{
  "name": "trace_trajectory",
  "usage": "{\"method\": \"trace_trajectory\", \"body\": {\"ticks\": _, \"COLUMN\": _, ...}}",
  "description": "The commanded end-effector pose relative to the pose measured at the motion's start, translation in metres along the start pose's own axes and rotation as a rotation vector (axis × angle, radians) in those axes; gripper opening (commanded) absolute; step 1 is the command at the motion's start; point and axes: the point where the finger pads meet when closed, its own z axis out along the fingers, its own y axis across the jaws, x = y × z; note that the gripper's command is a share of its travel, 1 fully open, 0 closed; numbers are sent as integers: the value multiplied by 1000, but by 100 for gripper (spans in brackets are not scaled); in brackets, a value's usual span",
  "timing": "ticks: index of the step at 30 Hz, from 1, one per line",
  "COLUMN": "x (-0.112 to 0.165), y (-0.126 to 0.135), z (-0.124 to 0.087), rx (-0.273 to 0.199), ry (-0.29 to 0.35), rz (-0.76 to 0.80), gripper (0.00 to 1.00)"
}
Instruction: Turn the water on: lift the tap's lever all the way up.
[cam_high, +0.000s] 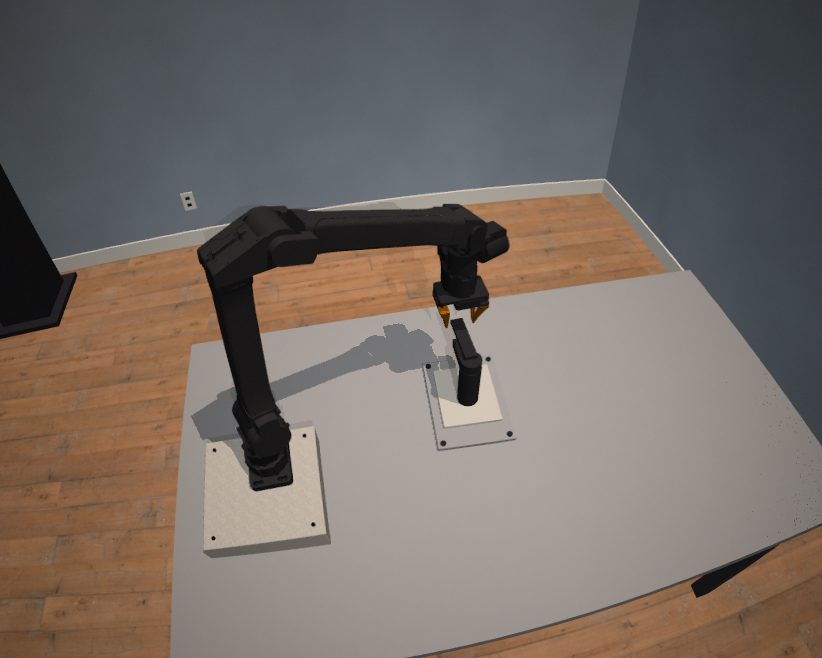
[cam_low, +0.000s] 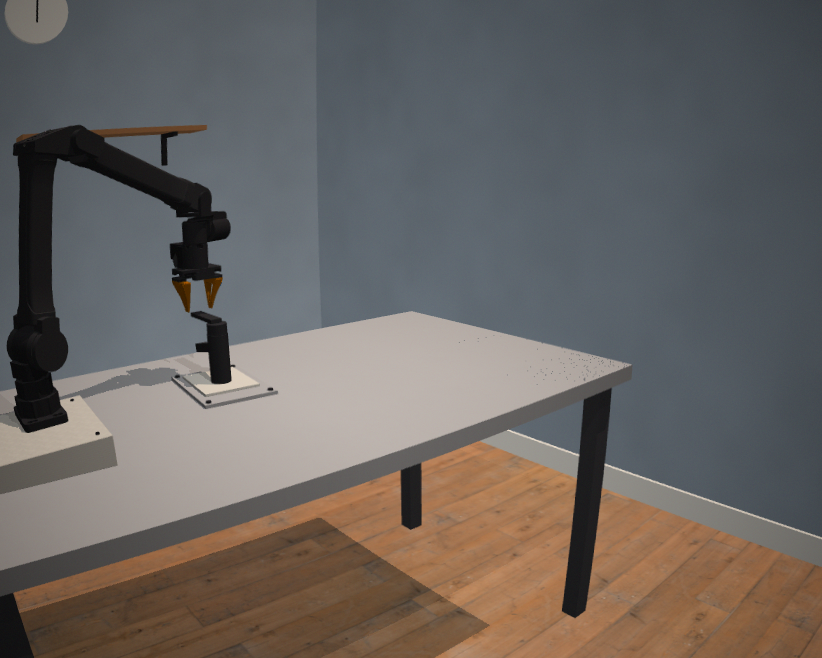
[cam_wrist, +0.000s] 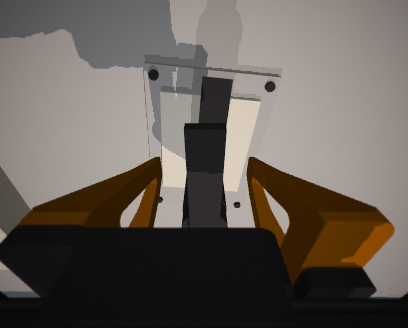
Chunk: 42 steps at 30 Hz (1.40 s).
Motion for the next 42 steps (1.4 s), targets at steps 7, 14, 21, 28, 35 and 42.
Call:
{"method": "trace_trajectory", "body": {"ticks": 7, "x": 5, "y": 0, "z": 11, "rx": -5, "ry": 3, "rz": 1, "gripper": 61}}
{"method": "trace_trajectory", "body": {"ticks": 14, "x": 5, "y": 0, "z": 19, "rx": -11, "ry": 5, "rz": 1, "gripper": 61}}
{"method": "trace_trajectory", "body": {"ticks": 21, "x": 5, "y": 0, "z": 21, "rx": -9, "ry": 4, "rz": 1, "gripper": 61}}
{"method": "trace_trajectory", "body": {"ticks": 28, "x": 5, "y": 0, "z": 22, "rx": -2, "ry": 1, "rz": 1, "gripper": 61}}
{"method": "trace_trajectory", "body": {"ticks": 35, "x": 6, "y": 1, "z": 29, "rx": -11, "ry": 5, "rz": 1, "gripper": 61}}
{"method": "trace_trajectory", "body": {"ticks": 42, "x": 6, "y": 1, "z": 29, "rx": -10, "ry": 5, "rz": 1, "gripper": 61}}
